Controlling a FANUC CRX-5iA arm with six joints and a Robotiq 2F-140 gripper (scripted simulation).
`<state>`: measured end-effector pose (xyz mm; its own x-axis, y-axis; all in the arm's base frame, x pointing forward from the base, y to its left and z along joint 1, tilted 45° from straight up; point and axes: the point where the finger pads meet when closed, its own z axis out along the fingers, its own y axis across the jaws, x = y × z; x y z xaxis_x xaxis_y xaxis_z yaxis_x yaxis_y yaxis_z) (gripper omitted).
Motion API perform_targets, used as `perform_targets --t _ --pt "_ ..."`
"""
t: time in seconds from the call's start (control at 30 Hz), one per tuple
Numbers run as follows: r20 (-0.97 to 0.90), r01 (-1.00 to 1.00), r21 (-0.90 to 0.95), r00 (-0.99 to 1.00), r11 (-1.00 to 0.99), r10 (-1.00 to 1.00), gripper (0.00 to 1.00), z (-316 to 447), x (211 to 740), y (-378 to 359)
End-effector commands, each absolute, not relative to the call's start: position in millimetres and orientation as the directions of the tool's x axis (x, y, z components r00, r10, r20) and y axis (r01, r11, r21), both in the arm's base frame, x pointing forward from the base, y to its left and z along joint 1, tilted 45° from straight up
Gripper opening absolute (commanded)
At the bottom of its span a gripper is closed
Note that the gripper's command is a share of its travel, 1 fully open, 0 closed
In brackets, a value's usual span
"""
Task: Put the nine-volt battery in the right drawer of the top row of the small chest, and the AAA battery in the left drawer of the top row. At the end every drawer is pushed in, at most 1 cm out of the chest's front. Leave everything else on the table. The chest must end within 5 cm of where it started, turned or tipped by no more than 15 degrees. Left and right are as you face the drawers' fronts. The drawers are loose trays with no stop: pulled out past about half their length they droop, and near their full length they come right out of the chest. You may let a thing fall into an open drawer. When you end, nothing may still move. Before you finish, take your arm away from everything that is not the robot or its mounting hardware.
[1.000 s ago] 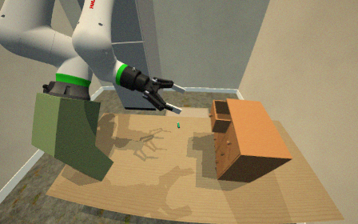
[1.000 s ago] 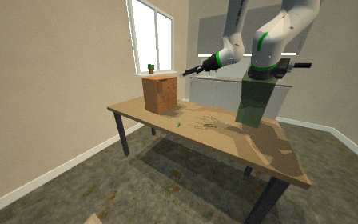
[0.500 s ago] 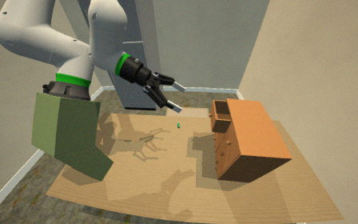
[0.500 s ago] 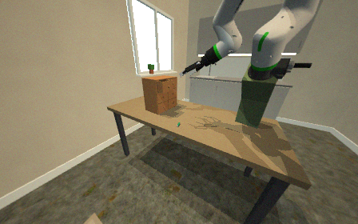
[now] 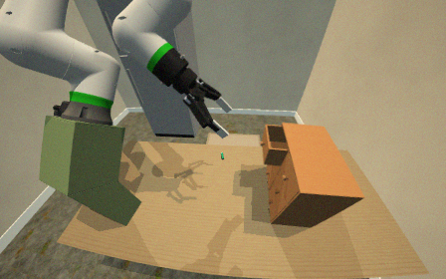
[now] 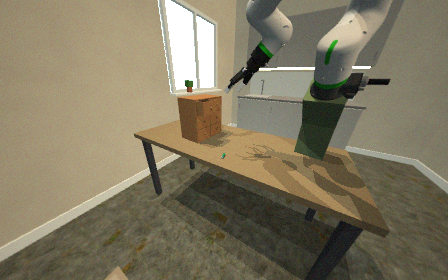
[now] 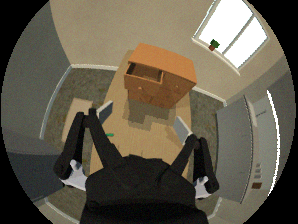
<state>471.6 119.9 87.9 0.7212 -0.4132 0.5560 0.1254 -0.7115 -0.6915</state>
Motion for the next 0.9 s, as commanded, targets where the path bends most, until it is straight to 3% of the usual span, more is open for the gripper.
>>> perform_targets --t 0.0,0.47,0.87 --pt "0.390 0.098 -0.697 0.883 -0.711 -0.260 1.00 92.3 467.6 123.2" --pt "0.143 0.096 -0.697 0.990 -0.711 -0.007 1.00 100.4 467.4 115.2" --pt "0.084 0.096 -0.697 0.995 -0.711 0.052 1.00 102.4 467.3 113.3"
